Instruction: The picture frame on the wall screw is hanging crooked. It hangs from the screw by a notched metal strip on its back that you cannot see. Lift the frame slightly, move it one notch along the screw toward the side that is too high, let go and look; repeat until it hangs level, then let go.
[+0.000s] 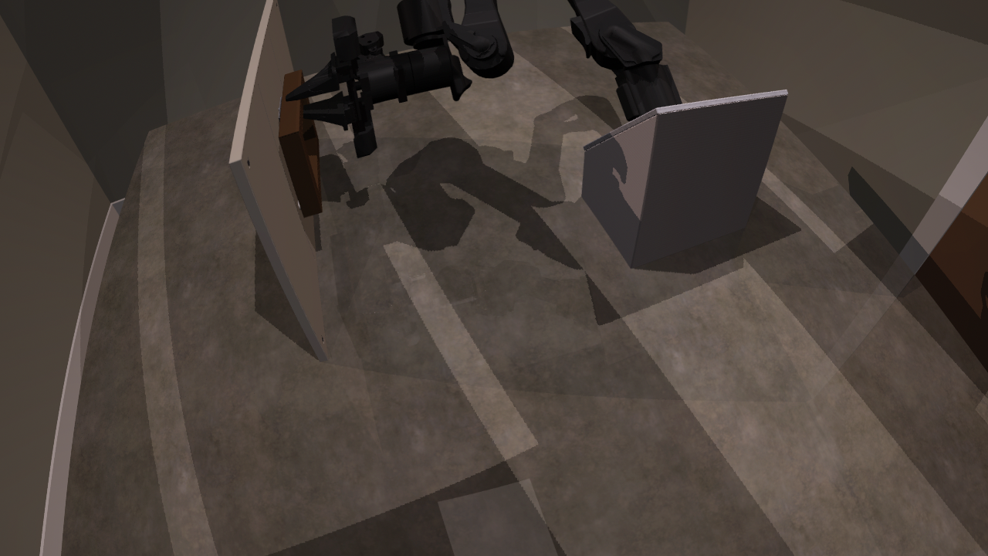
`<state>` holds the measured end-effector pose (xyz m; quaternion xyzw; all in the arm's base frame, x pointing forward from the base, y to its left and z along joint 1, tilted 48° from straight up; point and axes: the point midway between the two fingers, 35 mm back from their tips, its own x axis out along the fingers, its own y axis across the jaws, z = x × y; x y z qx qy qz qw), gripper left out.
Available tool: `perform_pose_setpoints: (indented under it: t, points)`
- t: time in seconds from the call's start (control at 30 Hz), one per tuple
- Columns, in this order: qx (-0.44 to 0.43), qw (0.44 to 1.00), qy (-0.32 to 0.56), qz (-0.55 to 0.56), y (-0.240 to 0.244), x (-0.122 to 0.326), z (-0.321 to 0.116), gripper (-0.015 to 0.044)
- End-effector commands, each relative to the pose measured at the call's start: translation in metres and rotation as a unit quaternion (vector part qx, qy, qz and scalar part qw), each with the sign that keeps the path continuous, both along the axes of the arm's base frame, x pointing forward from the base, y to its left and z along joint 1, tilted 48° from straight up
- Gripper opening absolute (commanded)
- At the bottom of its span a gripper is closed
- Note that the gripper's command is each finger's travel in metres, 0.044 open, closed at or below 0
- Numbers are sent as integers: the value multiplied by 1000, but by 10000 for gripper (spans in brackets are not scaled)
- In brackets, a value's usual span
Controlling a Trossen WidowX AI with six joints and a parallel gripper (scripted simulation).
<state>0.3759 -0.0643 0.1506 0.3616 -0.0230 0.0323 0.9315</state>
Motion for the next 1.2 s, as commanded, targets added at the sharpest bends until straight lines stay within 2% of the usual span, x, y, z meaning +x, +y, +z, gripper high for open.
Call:
perform_pose_setpoints:
  t: [0.0, 0.23, 0.4, 0.63, 0.83, 1.17]
  points:
    - [-1, 1000, 0, 0, 0, 0, 0, 79]
    - [-1, 1000, 0, 0, 0, 0, 0, 260]
    - [-21, 1000, 0, -1, -3, -9, -1, 260]
    - [-202, 979, -3, -13, -9, -97, -11, 260]
    - [-187, 982, 3, -15, -13, -94, -10, 260]
    - [-214, 977, 19, 0, -21, -130, 8, 260]
